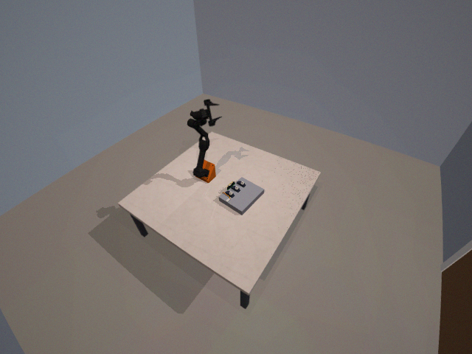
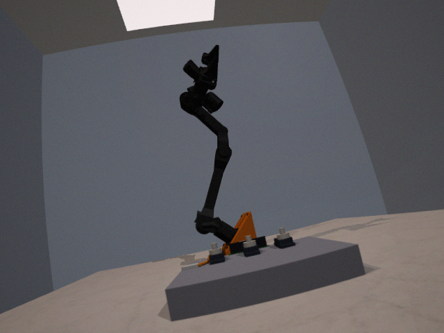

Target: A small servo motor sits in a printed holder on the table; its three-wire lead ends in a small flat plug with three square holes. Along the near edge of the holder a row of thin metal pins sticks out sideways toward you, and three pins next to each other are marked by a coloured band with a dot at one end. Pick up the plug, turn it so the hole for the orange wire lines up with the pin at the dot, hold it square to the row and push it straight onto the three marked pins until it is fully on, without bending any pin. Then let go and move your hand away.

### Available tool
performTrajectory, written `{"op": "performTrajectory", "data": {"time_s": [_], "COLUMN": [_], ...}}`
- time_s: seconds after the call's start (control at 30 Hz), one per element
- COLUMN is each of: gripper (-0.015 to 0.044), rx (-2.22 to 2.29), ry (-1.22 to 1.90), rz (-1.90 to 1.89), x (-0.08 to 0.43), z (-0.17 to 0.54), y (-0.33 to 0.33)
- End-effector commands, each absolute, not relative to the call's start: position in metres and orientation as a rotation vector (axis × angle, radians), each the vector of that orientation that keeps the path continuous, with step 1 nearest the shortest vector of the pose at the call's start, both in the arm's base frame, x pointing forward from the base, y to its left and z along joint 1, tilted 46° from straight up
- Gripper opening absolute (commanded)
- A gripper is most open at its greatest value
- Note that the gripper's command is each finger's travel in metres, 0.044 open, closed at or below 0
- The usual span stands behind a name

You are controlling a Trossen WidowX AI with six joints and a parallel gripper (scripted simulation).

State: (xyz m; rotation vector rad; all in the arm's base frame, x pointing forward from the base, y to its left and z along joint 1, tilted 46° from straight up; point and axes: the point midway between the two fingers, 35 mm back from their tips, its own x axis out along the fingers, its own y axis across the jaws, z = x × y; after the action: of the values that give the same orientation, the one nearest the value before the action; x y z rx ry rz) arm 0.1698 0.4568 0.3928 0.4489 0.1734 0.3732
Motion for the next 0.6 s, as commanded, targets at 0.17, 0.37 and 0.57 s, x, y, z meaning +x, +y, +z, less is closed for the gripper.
{"op": "performTrajectory", "data": {"time_s": [0.17,0.37,0.57], "gripper": [0.0242,0.0115,0.0115], "rx": [0.483,0.566,0.698], "ry": [0.172,0.177,0.191], "rz": [0.385,0.422,0.479], "x": [0.165,0.155,0.139], "z": [0.4,0.412,0.431], "y": [0.454,0.452,0.448]}}
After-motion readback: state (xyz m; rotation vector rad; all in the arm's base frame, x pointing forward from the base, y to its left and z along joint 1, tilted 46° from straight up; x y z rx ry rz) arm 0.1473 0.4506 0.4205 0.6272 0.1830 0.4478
